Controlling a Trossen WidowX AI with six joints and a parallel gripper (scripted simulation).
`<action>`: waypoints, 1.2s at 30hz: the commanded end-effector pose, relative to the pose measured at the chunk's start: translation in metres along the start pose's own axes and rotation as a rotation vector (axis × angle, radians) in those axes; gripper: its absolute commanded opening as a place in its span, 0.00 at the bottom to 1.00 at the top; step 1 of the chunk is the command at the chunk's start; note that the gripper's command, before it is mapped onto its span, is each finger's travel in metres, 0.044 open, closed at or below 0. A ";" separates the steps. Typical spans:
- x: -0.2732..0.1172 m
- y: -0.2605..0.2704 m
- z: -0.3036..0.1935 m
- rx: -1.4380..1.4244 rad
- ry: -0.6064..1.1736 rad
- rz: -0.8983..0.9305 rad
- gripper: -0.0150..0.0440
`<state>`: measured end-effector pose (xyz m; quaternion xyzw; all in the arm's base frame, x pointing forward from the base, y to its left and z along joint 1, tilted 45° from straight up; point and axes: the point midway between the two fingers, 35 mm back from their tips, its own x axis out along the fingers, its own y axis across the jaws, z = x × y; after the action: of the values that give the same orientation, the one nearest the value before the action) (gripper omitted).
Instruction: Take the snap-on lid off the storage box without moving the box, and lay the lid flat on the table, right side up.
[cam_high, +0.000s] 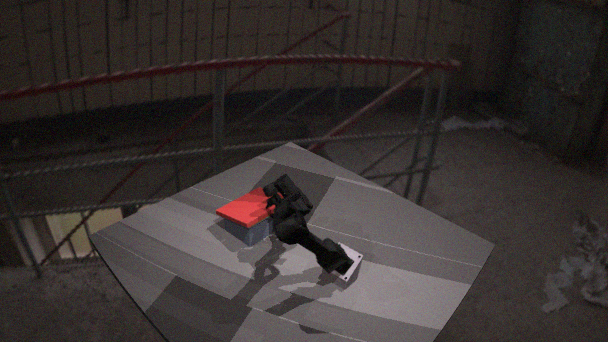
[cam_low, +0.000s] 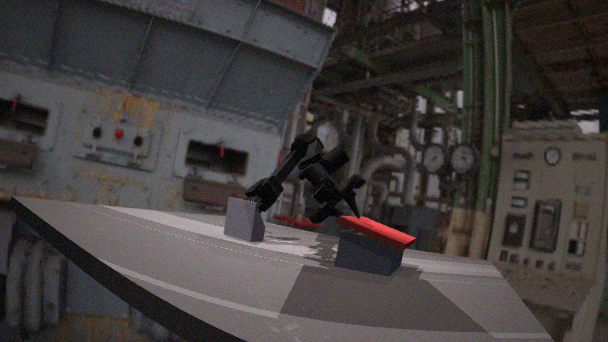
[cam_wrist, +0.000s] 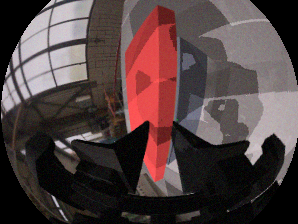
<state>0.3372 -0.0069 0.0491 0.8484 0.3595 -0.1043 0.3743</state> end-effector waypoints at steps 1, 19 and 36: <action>-0.004 0.007 0.000 -0.003 0.003 0.001 0.25; -0.012 0.031 0.000 -0.004 0.003 0.001 0.25; -0.016 0.057 -0.001 -0.005 0.003 0.002 0.25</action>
<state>0.3605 -0.0365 0.0832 0.8482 0.3604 -0.1045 0.3739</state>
